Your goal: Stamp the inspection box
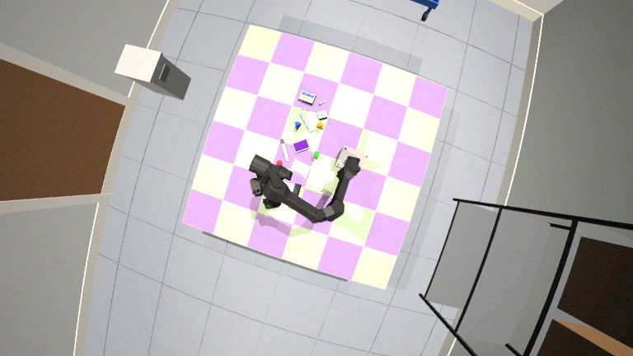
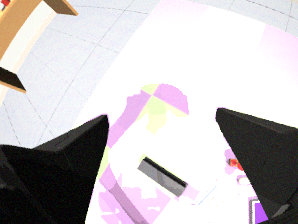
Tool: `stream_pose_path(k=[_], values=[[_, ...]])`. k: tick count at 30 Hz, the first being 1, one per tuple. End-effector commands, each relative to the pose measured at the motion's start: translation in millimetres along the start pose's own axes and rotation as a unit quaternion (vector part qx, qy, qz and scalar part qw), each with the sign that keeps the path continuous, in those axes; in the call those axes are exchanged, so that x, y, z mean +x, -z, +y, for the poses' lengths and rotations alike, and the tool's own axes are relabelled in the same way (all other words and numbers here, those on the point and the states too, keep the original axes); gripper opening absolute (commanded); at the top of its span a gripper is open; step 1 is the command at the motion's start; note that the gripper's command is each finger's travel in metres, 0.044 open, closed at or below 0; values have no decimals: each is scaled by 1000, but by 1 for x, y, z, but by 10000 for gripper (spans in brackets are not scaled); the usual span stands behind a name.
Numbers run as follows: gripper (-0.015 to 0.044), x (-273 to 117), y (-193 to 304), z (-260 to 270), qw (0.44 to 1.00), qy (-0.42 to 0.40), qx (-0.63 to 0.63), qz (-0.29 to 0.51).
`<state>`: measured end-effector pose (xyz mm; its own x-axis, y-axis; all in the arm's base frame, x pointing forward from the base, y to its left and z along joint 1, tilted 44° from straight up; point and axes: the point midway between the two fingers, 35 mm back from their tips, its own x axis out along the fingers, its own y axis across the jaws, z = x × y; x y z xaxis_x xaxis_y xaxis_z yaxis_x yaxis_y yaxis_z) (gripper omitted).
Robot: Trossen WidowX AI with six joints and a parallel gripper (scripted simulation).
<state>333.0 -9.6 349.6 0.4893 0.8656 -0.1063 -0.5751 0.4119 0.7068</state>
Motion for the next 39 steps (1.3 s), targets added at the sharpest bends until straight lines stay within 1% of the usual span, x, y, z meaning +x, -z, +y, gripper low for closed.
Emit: stream_pose_path(k=[1, 3, 6, 7, 11, 15, 19, 22, 24, 39], values=[[374, 0, 2, -2, 1000, 3, 2, 1], [321, -2, 15, -21, 999, 26, 17, 14], [242, -9, 51, -61, 995, 77, 54, 45], [228, -12, 64, -72, 992, 93, 66, 56], [228, -23, 122, -112, 976, 150, 116, 106], [228, -35, 185, -140, 953, 195, 165, 162], [228, -48, 251, -154, 924, 229, 212, 222], [228, -53, 296, -150, 900, 245, 244, 266], [228, -53, 306, -147, 894, 248, 251, 276], [228, -44, 313, -154, 893, 250, 251, 276]])
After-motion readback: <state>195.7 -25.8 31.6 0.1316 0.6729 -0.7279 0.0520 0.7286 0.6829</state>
